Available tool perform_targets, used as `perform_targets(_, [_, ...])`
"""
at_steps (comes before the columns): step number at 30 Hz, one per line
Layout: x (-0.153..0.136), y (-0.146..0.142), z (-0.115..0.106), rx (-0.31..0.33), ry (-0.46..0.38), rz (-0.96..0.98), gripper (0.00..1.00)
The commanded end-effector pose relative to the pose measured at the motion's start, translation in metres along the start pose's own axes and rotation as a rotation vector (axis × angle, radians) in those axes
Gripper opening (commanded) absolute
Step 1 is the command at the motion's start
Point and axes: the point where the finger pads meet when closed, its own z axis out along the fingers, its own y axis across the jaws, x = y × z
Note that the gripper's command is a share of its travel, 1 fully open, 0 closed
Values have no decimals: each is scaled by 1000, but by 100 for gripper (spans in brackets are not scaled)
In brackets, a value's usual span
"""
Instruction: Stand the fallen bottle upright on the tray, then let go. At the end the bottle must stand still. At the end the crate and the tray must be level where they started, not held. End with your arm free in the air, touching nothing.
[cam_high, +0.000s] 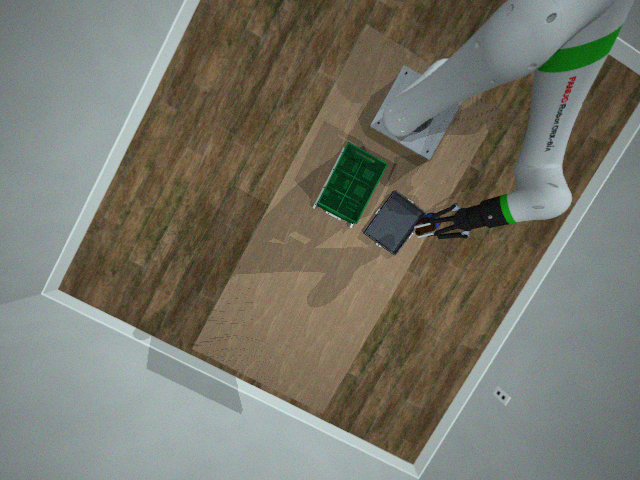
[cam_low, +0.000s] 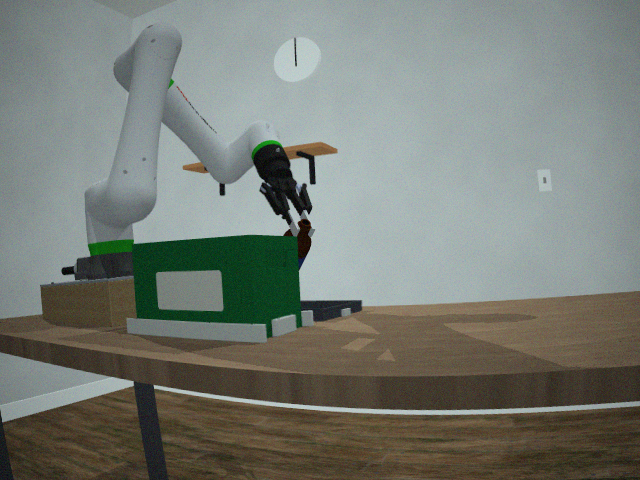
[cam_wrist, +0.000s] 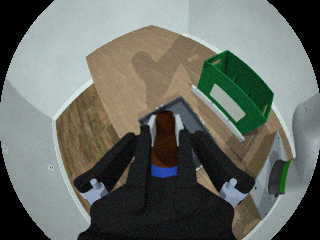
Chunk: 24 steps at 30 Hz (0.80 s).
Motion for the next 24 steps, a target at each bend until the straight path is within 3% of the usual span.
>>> perform_targets(1, [0,0,0,0,0,0,0])
perform_targets(24, [-1,1,1,-6,69,0,0])
